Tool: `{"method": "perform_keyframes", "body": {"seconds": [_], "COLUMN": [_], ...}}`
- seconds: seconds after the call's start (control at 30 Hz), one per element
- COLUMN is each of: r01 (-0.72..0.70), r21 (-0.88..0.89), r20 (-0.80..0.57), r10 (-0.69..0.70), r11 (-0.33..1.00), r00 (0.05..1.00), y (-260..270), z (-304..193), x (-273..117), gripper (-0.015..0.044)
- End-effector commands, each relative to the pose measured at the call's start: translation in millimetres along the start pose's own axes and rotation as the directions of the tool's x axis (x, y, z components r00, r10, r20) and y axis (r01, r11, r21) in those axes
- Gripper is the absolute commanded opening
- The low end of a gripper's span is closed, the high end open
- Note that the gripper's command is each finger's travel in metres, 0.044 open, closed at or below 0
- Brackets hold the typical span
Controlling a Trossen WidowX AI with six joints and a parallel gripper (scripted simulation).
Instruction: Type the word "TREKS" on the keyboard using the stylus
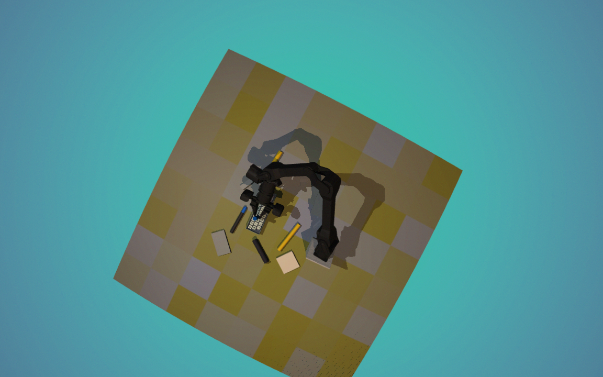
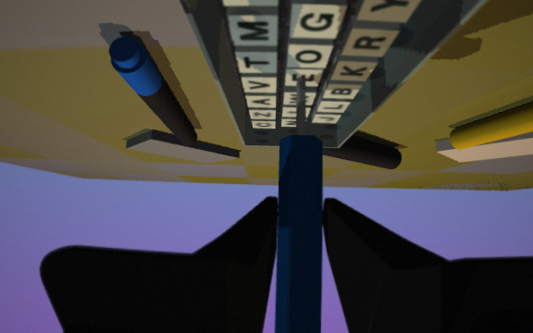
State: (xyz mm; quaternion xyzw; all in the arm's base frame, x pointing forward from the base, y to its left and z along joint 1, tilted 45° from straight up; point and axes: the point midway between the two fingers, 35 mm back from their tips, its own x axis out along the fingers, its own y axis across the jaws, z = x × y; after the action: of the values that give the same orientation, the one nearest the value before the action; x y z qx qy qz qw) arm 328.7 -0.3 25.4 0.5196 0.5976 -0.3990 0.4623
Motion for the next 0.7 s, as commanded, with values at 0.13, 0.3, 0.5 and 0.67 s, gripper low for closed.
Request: {"method": "perform_keyframes", "body": {"seconds": [0.13, 0.3, 0.5, 0.67], "r01": [-0.002, -0.002, -0.002, -0.002], "r21": [-0.001, -0.001, -0.001, -0.001], "r20": [0.003, 0.003, 0.002, 0.001], "r10": [0.002, 0.002, 0.002, 0.002], "r11": [1.000, 1.000, 1.000, 1.000], "r00": [1.000, 1.000, 1.000, 1.000], "y": [0, 0, 1, 0], "z": [2, 2, -13, -31], "x": [0, 0, -8, -18], "gripper": [0.0081, 0.0081, 0.0081, 0.0081]}}
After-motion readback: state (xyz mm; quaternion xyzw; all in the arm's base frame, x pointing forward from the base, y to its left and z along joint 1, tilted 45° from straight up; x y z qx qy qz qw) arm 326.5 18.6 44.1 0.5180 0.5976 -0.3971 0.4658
